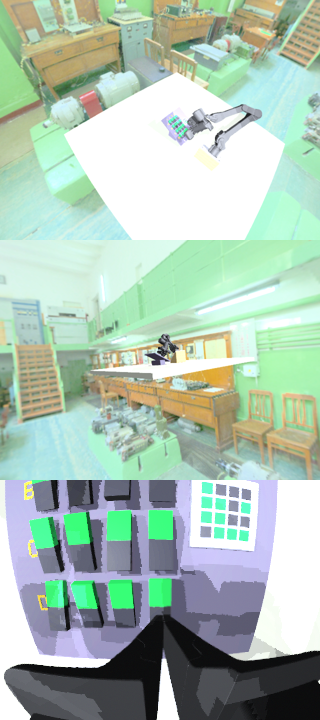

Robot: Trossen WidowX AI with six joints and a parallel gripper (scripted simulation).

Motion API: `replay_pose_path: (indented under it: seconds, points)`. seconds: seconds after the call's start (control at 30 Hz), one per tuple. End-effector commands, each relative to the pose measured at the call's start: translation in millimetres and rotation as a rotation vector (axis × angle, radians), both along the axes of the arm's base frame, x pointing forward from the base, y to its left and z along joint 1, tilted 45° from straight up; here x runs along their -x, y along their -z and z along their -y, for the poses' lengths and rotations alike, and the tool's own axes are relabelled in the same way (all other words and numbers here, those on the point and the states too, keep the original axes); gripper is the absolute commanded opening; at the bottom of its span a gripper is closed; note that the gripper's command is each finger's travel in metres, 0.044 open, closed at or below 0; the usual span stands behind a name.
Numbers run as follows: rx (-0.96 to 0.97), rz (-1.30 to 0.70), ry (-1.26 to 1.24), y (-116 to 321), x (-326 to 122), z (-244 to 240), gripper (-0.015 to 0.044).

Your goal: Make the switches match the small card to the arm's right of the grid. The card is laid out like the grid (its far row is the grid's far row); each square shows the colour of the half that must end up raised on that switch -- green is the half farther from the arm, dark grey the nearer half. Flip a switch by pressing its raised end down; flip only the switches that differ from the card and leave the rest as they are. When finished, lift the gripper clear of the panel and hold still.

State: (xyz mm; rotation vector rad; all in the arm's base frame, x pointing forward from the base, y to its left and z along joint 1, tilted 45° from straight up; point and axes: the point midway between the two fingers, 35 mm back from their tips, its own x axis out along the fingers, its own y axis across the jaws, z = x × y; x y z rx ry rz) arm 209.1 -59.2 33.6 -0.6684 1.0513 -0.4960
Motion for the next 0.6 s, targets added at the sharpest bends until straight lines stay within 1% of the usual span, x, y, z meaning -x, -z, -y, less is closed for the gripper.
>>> replay_pose_path:
  seconds: [0.0, 0.57]
  points:
    - [-0.005, -0.002, -0.004, 1.0, -0.6, -0.3, 0.0000]
    - [-0.002, 0.000, 0.000, 0.8, -0.9, 0.2, 0.0000]
